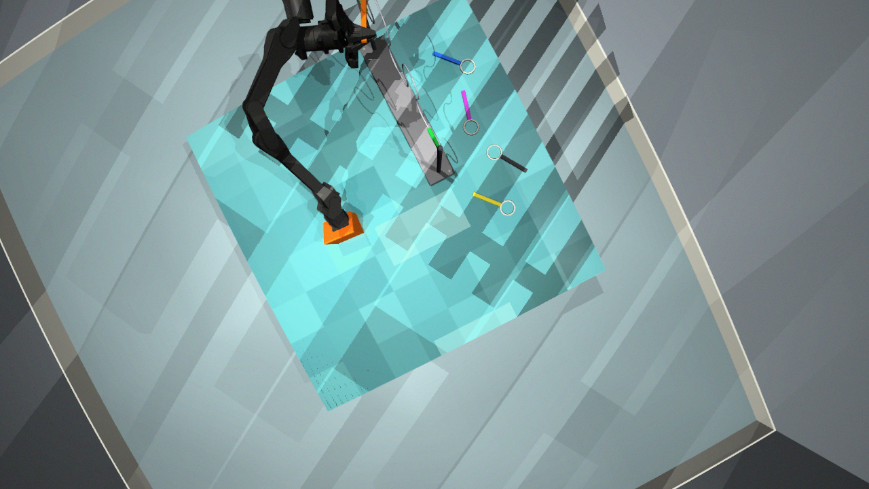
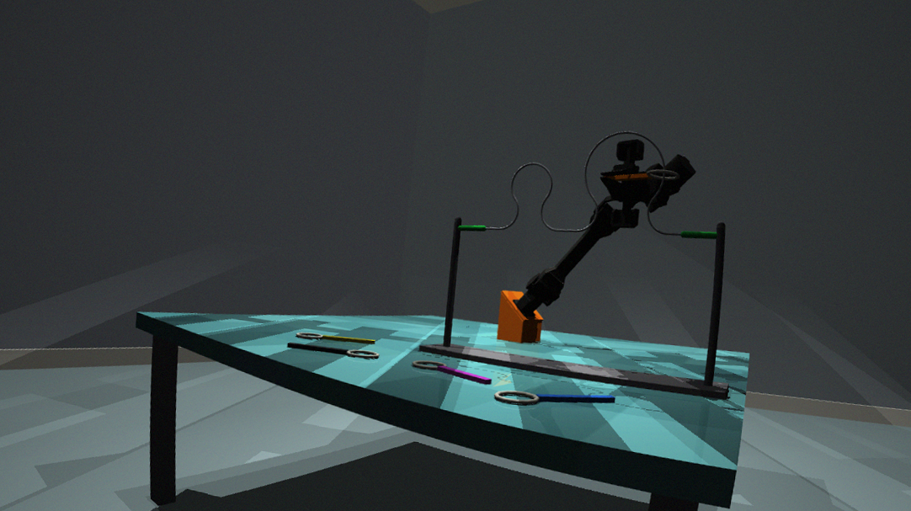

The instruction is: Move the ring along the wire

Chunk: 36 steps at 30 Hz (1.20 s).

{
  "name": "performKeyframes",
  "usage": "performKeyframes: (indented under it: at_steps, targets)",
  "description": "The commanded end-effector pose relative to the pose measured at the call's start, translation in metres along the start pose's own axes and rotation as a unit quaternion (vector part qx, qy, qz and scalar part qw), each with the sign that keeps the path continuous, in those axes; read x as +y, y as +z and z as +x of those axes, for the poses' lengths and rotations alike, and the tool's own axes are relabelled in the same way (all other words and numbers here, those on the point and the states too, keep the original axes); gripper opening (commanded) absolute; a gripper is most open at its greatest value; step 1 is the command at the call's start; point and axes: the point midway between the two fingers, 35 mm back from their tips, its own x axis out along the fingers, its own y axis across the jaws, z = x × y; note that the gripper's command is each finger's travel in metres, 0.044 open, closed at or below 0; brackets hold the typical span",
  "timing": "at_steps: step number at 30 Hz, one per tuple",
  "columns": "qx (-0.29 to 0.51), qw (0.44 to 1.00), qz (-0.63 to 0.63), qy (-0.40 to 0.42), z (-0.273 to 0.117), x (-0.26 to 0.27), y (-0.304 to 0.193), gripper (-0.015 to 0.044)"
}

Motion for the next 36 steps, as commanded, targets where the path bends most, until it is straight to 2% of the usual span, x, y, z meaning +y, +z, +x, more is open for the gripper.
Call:
performKeyframes:
  at_steps: [1, 36]
  targets:
    - [-0.003, 1.000, 0.026, 0.010, -0.001, 0.000, 0.001, -0.0150]
    - [-0.006, 0.969, 0.221, 0.108, -0.003, 0.015, 0.005, -0.0150]
